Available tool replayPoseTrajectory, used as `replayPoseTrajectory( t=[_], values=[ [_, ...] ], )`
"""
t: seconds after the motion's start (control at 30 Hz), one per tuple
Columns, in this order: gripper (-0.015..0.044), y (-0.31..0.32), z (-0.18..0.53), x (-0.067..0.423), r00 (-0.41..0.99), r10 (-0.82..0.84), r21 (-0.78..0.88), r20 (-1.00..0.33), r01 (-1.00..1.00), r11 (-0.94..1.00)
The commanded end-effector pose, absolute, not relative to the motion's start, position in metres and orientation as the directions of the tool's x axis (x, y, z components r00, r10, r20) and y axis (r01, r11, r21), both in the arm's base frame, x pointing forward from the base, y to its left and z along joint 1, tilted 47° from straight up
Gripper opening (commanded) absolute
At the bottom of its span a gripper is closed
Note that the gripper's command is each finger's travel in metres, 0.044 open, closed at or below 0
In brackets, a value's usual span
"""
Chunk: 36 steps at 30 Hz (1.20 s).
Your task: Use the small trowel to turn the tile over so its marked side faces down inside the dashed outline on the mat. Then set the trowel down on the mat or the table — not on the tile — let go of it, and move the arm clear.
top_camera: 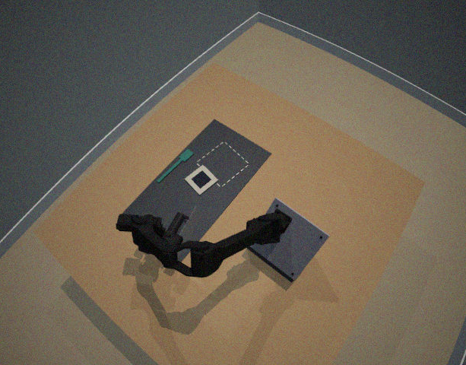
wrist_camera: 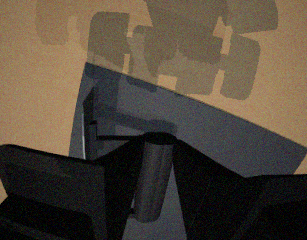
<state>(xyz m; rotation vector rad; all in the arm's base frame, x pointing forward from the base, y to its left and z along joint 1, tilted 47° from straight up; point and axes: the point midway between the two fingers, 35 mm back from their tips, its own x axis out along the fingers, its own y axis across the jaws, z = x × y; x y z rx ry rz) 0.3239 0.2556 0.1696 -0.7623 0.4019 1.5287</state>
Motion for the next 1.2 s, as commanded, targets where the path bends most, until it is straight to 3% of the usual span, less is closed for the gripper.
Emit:
replayPoseTrajectory(
  t=[0.0, 1.17],
  values=[
    [0.01, 0.256, 0.17, 0.319, 0.052, 0.738, -0.2, -0.673, -0.973, -0.114],
    [0.01, 0.252, 0.152, 0.257, 0.051, 0.738, -0.196, -0.672, -0.974, -0.112]
  ],
)
